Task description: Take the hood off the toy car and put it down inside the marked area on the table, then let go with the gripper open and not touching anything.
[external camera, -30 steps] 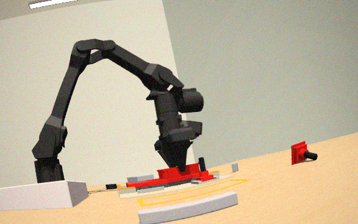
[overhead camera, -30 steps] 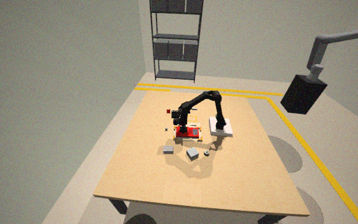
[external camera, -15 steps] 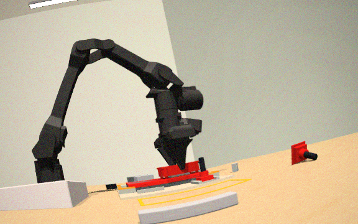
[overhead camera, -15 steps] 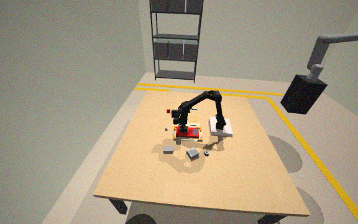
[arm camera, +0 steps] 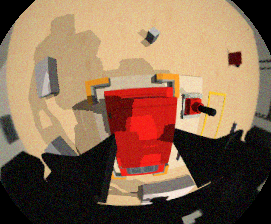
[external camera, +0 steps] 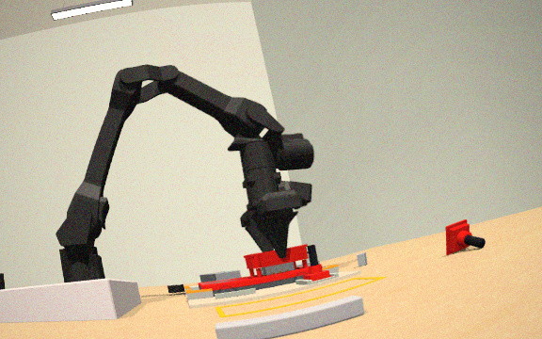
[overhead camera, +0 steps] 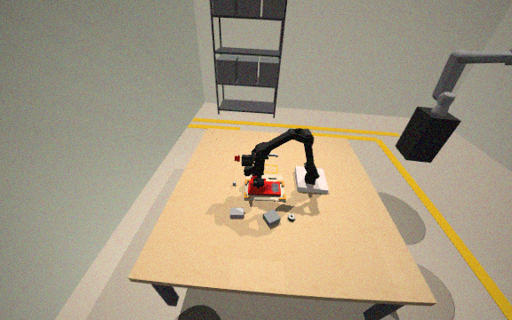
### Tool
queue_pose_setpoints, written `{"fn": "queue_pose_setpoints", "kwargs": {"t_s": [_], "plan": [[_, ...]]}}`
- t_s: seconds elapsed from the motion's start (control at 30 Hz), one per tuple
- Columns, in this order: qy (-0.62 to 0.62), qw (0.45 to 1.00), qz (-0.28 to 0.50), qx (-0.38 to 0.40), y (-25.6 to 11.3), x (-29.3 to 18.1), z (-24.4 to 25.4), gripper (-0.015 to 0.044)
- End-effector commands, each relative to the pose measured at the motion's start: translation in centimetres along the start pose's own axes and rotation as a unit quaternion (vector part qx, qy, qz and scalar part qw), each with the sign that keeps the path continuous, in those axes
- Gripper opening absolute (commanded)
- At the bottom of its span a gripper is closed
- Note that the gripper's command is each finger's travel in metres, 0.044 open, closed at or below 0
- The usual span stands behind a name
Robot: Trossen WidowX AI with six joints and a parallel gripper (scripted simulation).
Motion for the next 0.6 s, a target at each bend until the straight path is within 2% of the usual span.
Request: {"fn": "queue_pose_setpoints", "kwargs": {"t_s": [0.0, 0.4, 0.57], "plan": [[-0.001, 1.0, 0.0, 0.0, -0.3, 0.0, 0.0, 0.0], [-0.001, 1.0, 0.0, 0.0, -1.2, 0.0, 0.0, 0.0], [-0.001, 1.0, 0.0, 0.0, -2.8, 0.1, 0.0, 0.0]]}}
Point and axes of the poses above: the point midway between the two fingers, 35 mm back from their tips, its own y axis out along the fingers, its own z axis across the jaws, x = y × z, the point moved 10 cm from there along -y, back along the fingers, and after that the axes turned 13 degrees about y, right-handed, at the moved point
